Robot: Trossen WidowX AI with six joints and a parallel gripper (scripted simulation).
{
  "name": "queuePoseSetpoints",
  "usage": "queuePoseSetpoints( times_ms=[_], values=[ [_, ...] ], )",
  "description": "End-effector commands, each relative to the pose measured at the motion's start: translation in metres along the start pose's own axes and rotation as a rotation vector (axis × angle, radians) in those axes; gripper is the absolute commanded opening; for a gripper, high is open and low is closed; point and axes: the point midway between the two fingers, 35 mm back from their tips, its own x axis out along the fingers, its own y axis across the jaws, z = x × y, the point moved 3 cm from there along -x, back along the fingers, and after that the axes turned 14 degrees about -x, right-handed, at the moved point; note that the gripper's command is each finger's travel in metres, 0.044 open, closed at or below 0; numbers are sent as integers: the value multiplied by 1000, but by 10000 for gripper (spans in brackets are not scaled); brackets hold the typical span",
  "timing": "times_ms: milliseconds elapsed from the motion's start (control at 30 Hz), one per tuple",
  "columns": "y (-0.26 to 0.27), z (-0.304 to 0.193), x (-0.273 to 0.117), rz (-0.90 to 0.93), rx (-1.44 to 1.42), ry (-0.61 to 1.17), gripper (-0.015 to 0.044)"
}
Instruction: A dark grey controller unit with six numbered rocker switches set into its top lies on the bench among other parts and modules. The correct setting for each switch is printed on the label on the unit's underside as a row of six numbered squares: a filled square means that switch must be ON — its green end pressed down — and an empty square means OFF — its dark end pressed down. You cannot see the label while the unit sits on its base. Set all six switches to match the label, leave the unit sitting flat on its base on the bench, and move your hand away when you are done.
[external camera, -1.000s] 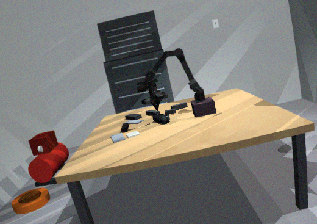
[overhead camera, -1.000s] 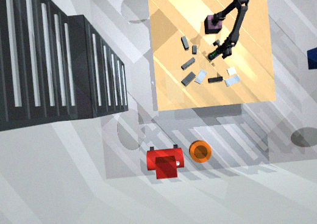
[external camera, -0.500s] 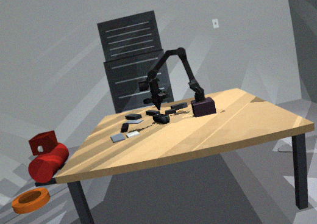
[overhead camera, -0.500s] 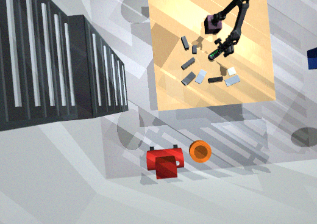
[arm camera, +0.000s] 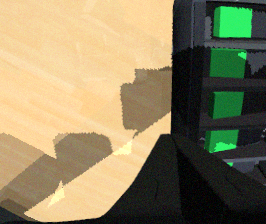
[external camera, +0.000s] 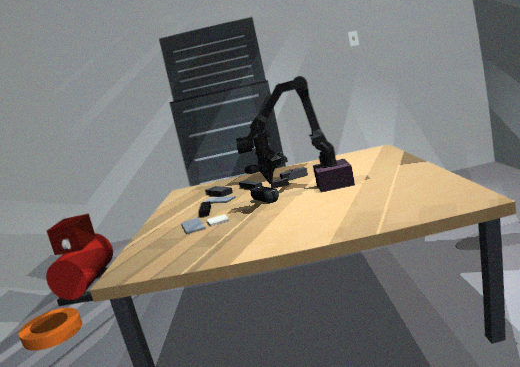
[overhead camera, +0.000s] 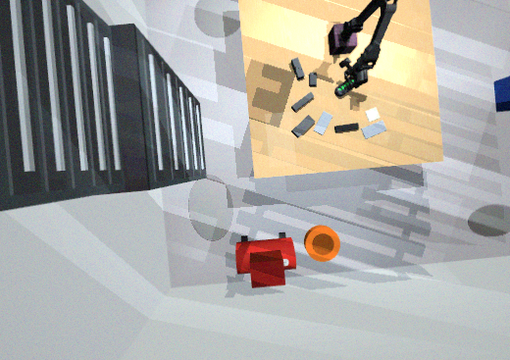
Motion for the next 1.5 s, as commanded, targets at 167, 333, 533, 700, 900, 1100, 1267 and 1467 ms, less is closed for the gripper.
queuePoseSetpoints(
  times_ms=[167, 333, 533, 700, 900, 1100, 1267, 1467],
  values=[
    [5, 2, 4, -3, -3, 1, 0],
    [5, 1, 4, -7, -4, 6, 0],
    [5, 1, -35, -4, -3, 2, 105],
    [5, 2, -46, -4, -3, 2, 236],
    [5, 2, -46, -4, -3, 2, 131],
    [5, 2, -46, -4, -3, 2, 0],
    [5, 2, -46, -4, -3, 2, 0],
    [5, 2, -46, -4, 0, 3, 26]
  ],
)
